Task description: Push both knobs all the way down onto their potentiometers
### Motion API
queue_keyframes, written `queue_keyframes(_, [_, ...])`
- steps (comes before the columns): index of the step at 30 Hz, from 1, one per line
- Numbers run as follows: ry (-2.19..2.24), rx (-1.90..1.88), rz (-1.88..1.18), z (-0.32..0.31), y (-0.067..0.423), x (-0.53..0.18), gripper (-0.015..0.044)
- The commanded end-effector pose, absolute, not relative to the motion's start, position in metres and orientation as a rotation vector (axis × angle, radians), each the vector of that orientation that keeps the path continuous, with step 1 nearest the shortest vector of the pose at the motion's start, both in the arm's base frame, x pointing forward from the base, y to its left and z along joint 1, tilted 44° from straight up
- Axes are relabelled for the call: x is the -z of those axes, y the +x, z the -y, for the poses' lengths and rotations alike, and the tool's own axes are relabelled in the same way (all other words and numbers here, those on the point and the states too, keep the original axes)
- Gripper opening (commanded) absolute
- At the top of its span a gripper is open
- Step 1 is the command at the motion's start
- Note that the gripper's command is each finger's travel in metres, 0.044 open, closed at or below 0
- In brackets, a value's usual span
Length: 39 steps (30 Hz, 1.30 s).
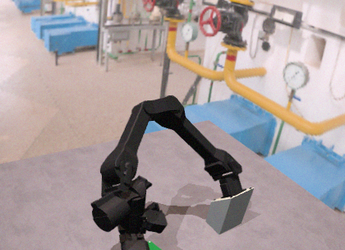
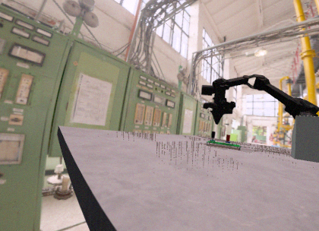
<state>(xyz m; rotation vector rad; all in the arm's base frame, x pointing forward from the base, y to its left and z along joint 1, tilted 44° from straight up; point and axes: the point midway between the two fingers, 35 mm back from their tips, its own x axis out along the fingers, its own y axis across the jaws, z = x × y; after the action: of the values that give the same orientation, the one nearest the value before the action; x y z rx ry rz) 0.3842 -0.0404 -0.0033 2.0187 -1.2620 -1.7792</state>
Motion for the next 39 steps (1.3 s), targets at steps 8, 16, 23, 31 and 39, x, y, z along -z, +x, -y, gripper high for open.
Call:
queue_keyframes(8, [1.770,1.868,0.817,0.035,0.391,0.006,0.0000])
queue_keyframes(16, [1.588,1.884,0.531,0.031,0.395,0.007,0.0000])
queue_keyframes(23, [1.505,1.882,0.410,0.029,0.397,0.007,0.0000])
queue_keyframes(31, [1.539,1.885,0.463,0.029,0.397,0.008,0.0000])
queue_keyframes(39, [1.714,1.881,0.751,0.030,0.397,0.008,0.0000])
